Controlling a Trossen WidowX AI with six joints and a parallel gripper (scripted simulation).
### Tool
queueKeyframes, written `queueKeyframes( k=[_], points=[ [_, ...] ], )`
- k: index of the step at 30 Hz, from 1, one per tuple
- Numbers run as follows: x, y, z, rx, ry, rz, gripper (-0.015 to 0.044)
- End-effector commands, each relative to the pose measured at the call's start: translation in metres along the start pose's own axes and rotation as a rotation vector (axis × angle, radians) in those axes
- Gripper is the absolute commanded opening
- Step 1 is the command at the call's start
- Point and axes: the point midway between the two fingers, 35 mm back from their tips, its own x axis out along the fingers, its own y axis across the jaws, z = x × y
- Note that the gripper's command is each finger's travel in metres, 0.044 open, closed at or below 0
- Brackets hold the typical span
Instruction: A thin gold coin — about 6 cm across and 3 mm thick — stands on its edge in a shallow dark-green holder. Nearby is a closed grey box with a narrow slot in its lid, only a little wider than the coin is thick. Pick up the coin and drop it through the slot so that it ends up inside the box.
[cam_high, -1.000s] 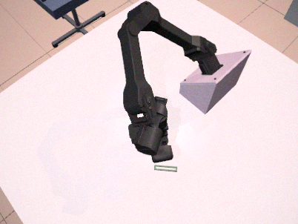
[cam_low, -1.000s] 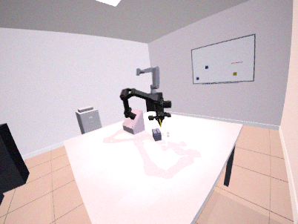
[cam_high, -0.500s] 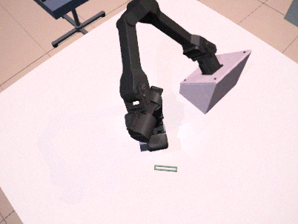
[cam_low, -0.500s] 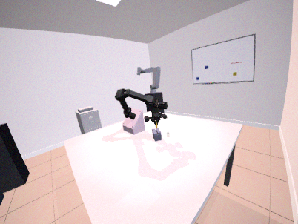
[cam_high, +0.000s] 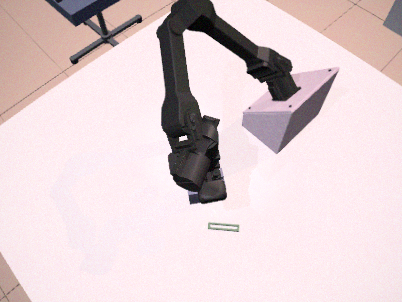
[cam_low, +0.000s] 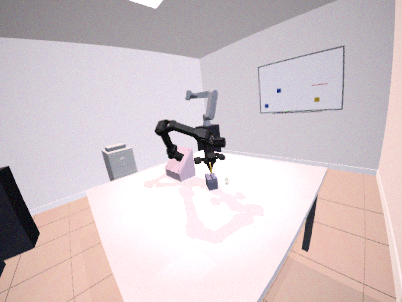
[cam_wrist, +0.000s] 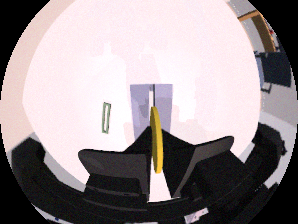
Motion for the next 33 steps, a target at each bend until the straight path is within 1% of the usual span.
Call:
queueKeyframes(
  k=[1,33],
  points=[
    [-0.0028,-0.0014,0.0014,0.006,-0.001,0.002,0.0],
    [0.0005,-0.003,0.0027,0.007,0.003,-0.003,0.0]
  ],
)
